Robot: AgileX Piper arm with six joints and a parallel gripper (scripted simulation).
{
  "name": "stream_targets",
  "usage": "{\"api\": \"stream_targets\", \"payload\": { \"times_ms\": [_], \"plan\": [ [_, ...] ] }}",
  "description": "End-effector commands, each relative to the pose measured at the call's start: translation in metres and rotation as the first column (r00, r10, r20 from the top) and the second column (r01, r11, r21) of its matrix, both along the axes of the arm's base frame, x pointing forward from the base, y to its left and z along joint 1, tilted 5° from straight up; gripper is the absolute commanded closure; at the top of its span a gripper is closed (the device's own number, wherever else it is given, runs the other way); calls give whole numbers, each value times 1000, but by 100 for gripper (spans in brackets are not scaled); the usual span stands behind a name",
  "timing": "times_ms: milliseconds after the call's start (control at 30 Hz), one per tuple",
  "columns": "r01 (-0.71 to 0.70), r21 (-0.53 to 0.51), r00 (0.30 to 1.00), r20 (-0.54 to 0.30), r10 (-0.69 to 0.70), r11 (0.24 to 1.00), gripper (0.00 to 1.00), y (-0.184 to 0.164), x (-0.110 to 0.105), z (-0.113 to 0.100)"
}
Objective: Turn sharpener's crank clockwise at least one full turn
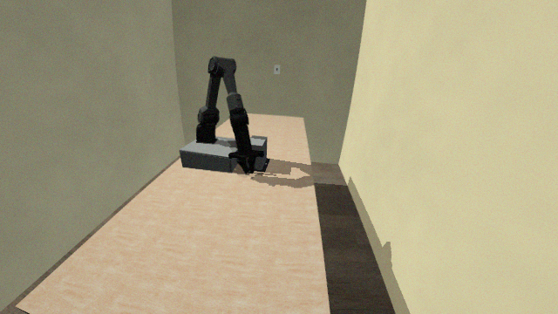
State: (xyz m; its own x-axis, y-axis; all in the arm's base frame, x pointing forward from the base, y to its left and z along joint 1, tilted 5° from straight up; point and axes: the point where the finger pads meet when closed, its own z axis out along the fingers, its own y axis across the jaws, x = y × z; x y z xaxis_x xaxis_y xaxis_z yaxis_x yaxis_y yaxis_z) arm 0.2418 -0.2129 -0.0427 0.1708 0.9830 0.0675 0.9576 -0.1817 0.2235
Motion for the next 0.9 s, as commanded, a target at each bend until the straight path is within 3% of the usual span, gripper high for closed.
{"api": "stream_targets", "payload": {
  "times_ms": [0,867],
  "plan": [
    [1,-1,1000,1,-1,1000,80,0,-3,1],
    [-2,0,1000,-1,2,1000,80,5,-32,12]
  ]
}}
